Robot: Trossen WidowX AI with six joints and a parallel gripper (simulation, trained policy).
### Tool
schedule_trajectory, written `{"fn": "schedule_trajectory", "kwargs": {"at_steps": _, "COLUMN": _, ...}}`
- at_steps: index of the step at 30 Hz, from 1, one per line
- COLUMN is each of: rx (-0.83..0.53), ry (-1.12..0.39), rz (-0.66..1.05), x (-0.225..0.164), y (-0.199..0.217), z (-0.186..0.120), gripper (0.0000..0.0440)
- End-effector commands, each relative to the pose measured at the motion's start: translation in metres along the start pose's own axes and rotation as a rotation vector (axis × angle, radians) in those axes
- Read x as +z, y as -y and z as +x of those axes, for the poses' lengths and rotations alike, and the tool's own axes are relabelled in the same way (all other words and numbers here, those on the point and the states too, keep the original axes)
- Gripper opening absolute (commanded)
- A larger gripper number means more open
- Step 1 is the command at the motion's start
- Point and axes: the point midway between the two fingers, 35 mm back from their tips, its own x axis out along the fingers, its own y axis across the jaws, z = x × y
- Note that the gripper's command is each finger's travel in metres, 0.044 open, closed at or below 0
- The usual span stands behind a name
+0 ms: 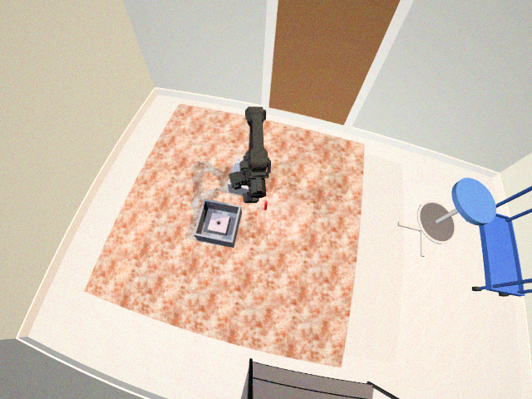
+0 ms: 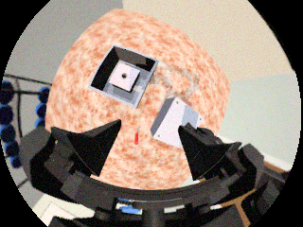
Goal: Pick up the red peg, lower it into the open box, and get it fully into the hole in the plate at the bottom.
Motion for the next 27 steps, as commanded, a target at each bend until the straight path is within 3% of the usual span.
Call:
{"fn": "schedule_trajectory", "kwargs": {"at_steps": 1, "rx": -0.042, "ry": -0.040, "rz": -0.056, "x": -0.019, "y": 0.001, "z": 0.010, "gripper": 0.0440}}
{"fn": "schedule_trajectory", "kwargs": {"at_steps": 13, "rx": -0.136, "ry": -0.127, "rz": -0.234, "x": -0.084, "y": -0.003, "z": 0.052, "gripper": 0.0440}}
{"fn": "schedule_trajectory", "kwargs": {"at_steps": 27, "rx": -0.090, "ry": -0.149, "rz": -0.336, "x": -0.126, "y": -0.019, "z": 0.105, "gripper": 0.0440}}
